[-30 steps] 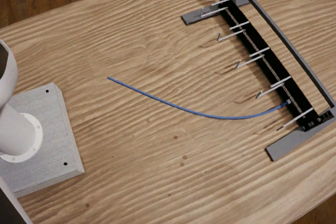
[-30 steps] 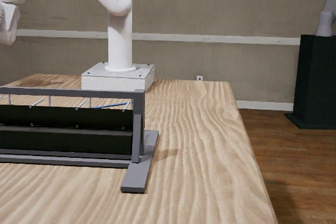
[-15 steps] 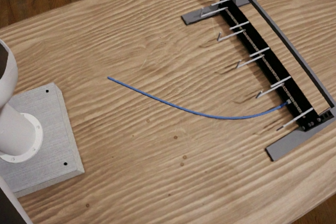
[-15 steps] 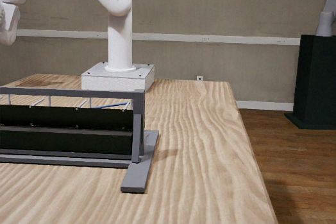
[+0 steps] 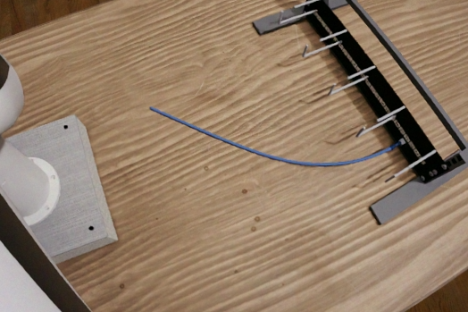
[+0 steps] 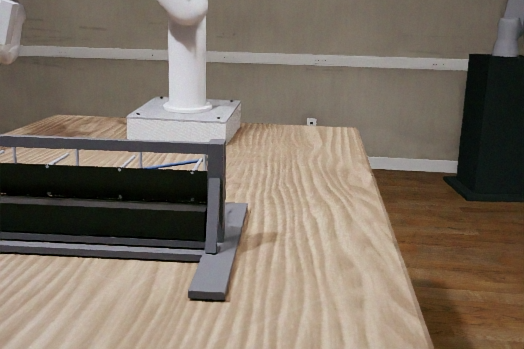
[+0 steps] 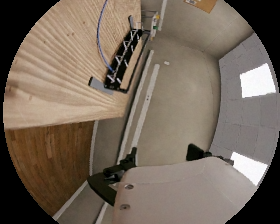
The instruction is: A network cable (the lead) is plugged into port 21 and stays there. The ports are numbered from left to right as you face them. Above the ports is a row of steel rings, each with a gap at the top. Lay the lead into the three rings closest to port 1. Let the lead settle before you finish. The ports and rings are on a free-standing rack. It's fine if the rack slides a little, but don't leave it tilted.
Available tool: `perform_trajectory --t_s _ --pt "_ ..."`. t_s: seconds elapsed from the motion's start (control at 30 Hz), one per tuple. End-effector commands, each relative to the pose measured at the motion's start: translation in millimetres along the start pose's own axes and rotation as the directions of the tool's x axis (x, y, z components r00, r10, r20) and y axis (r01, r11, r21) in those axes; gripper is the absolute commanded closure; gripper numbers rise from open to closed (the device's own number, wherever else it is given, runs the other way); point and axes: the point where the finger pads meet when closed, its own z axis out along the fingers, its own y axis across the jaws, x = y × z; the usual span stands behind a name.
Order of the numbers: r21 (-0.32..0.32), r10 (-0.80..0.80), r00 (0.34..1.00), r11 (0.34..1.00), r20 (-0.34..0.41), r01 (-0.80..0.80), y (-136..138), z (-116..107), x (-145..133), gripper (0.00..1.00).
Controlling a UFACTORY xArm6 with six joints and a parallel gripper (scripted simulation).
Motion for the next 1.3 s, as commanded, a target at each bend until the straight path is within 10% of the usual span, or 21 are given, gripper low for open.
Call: perform_trajectory --t_s 0.0,0.57,1.27 --pt "0.064 0.028 0.999 0.998 0.019 -0.030 -2.0 27.5 -2.2 0.00" --pt "0.339 0.220 0.944 0.893 0.245 -0.296 -0.8 153.3 10.3 0.00" --pt "0.396 0.400 0.687 0.597 0.607 -0.698 25.2 215.6 83.5 0.00"
